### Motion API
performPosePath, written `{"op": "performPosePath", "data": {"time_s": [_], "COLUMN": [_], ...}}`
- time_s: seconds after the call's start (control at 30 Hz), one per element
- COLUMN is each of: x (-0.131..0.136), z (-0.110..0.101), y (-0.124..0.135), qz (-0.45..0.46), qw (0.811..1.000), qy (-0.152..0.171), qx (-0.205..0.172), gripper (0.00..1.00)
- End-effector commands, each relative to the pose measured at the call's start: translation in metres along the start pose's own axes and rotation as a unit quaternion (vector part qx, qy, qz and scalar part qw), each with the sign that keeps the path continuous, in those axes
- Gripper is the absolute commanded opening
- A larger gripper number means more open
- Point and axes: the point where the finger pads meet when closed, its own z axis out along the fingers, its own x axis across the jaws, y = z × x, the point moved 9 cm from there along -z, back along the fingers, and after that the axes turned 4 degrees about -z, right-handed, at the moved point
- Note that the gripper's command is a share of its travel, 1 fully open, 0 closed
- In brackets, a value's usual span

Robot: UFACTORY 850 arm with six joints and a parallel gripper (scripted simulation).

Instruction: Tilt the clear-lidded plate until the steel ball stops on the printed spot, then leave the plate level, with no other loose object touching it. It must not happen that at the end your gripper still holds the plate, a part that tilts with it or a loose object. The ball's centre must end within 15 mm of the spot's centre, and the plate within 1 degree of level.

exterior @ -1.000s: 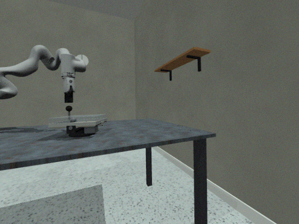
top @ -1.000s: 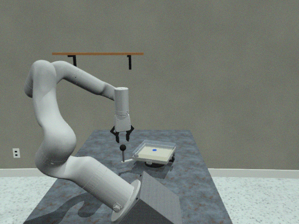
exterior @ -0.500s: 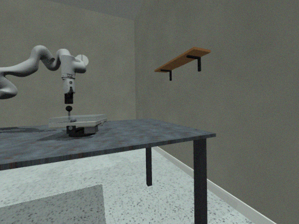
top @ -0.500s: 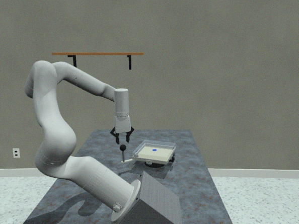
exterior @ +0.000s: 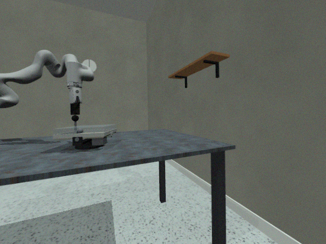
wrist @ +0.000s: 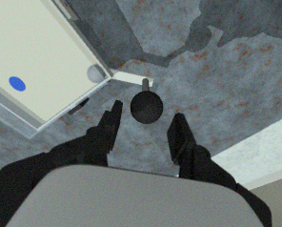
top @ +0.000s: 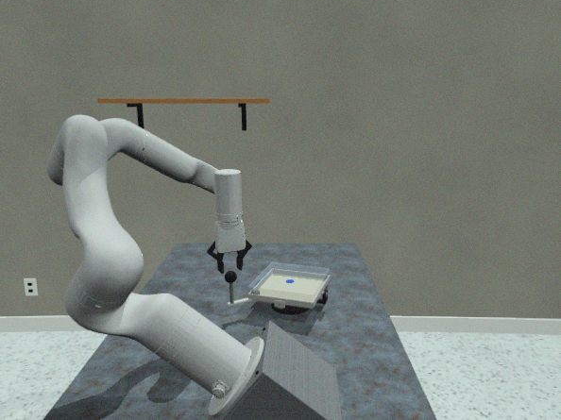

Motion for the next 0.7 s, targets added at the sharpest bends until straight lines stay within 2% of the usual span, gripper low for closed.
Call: {"op": "performPosePath", "data": {"time_s": [0.0,0.67], "x": [-0.0003,-0.0003], "z": [0.0021,0.0058], "y": [0.0004,0.0005], "qz": [0.000,0.000], "qw": [1.000,1.000], "qy": [-0.001,-0.001], "qx": [0.000,0.000], "gripper": [0.61,0.61]}}
